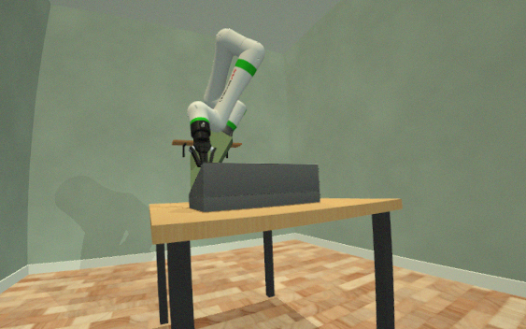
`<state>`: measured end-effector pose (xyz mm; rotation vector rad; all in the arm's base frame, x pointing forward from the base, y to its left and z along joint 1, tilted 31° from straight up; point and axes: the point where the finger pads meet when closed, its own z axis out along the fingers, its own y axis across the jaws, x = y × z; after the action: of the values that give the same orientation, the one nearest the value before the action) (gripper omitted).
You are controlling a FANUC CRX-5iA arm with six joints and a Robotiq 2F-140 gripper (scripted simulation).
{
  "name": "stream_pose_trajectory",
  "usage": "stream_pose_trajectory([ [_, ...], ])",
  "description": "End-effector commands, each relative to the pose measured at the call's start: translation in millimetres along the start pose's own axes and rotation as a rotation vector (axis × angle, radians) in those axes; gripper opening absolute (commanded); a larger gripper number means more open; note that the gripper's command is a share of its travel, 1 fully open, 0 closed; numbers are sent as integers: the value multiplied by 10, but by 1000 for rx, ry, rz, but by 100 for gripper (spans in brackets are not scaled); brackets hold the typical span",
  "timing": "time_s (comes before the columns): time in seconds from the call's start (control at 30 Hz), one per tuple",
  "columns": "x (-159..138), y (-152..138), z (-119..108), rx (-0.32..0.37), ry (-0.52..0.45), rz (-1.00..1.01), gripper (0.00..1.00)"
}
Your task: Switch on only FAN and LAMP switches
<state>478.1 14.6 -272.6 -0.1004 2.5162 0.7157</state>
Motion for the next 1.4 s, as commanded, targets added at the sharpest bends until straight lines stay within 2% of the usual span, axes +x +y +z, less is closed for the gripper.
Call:
stream_pose_trajectory([
  [0.0, -14, -2, -1, 0, 0, 0, 0],
  [1.03, -44, -2, -1, 0, 0, 0, 0],
  [1.37, 61, -2, -1, 0, 0, 0, 0],
])
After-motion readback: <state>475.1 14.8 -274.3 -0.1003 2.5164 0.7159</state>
